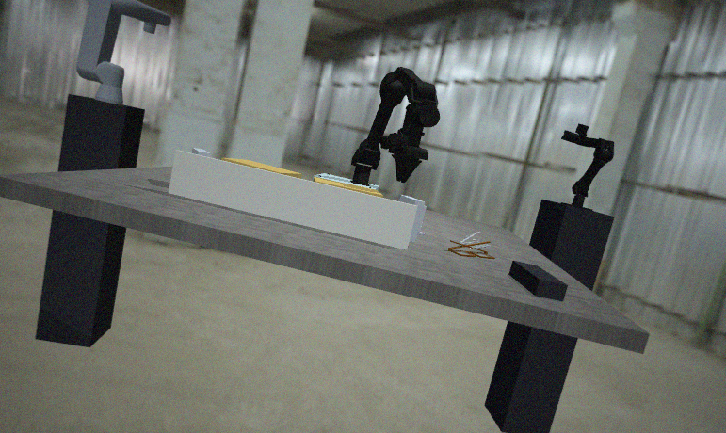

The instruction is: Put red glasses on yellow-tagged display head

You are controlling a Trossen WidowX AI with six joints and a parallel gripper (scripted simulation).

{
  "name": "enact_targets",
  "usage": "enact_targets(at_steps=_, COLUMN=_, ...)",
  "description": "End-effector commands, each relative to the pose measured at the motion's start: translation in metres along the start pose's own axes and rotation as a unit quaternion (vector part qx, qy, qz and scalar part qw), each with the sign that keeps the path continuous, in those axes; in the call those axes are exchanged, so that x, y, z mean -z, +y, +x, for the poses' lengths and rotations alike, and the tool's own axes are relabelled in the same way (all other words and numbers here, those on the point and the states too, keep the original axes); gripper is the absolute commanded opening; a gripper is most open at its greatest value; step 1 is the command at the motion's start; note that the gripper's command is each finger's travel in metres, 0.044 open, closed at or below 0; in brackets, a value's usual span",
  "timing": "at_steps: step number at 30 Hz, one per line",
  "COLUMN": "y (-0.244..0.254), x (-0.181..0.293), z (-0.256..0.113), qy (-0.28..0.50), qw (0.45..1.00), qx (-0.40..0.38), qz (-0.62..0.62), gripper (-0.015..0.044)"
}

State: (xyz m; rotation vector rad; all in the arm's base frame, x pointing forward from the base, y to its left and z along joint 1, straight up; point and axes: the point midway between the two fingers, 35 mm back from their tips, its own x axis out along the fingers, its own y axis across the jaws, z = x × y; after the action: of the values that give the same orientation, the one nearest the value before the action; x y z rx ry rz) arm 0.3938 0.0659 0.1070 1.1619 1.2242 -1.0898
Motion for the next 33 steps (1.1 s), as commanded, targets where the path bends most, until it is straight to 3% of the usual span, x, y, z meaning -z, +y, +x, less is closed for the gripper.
enact_targets(at_steps=1, y=-0.046, x=-0.043, z=0.018, qy=-0.002, qw=0.978, qx=0.005, qz=-0.210, gripper=0.0200)
enact_targets(at_steps=22, y=-0.161, x=-0.095, z=0.063, qy=0.004, qw=0.820, qx=0.016, qz=-0.572, gripper=0.0200)
enact_targets(at_steps=33, y=-0.165, x=-0.099, z=0.064, qy=0.004, qw=0.814, qx=0.016, qz=-0.581, gripper=0.0200)
